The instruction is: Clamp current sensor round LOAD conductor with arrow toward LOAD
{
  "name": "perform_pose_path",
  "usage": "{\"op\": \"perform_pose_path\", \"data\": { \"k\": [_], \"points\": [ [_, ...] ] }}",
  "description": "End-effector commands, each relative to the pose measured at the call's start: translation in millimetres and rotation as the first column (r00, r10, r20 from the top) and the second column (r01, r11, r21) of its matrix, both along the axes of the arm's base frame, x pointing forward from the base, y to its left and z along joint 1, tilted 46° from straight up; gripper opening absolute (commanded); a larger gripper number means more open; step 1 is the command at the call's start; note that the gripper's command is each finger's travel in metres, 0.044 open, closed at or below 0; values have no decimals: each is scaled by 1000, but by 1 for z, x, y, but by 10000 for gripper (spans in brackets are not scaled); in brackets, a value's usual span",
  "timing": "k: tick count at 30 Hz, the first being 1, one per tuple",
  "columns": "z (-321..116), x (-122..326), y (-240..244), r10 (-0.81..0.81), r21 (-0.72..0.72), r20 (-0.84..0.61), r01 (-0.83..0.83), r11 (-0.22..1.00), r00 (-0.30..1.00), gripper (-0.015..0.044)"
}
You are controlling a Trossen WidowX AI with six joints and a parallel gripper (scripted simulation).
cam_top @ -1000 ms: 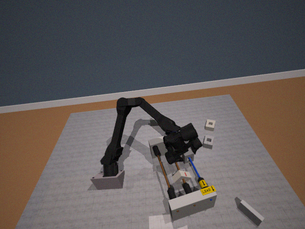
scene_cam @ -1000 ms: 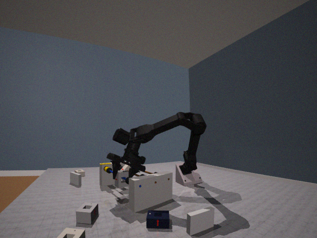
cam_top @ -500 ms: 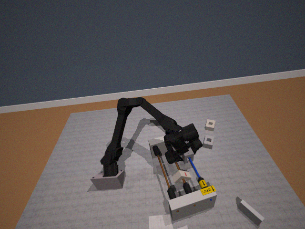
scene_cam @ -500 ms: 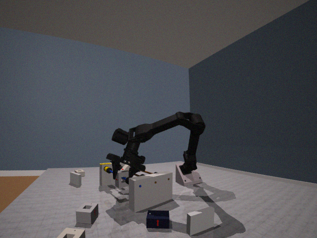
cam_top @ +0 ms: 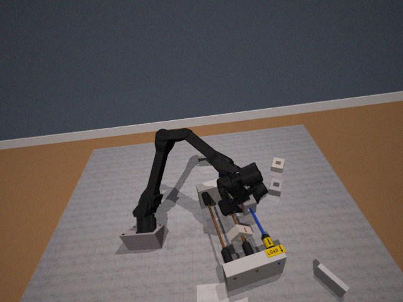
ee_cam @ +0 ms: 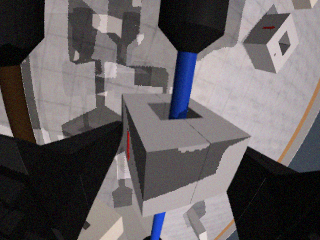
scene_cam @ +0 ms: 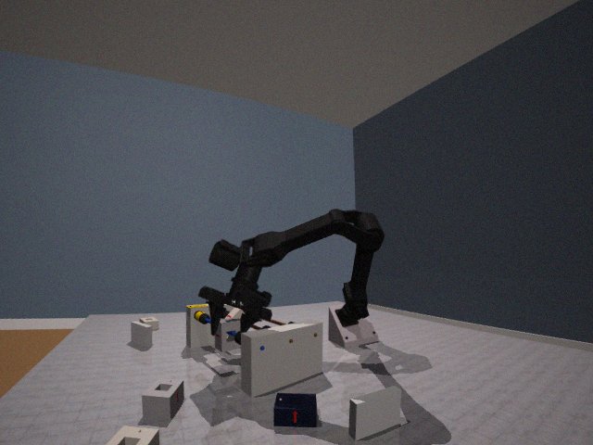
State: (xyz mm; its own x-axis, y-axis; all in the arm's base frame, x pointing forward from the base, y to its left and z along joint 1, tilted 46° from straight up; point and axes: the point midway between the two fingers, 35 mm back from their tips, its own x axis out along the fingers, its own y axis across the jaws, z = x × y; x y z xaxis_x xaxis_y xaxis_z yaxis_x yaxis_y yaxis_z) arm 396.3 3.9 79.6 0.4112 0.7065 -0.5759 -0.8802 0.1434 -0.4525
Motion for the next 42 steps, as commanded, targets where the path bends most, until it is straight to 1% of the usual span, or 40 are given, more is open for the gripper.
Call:
{"op": "perform_pose_path", "data": {
  "k": [1, 10, 42],
  "points": [
    [0, 0, 0, 0, 0, 0, 0, 1000, 1000, 26],
    [0, 0, 0, 0, 0, 0, 0, 1000, 1000, 263],
    [0, 0, 0, 0, 0, 0, 0, 1000, 1000, 263]
  ]
}}
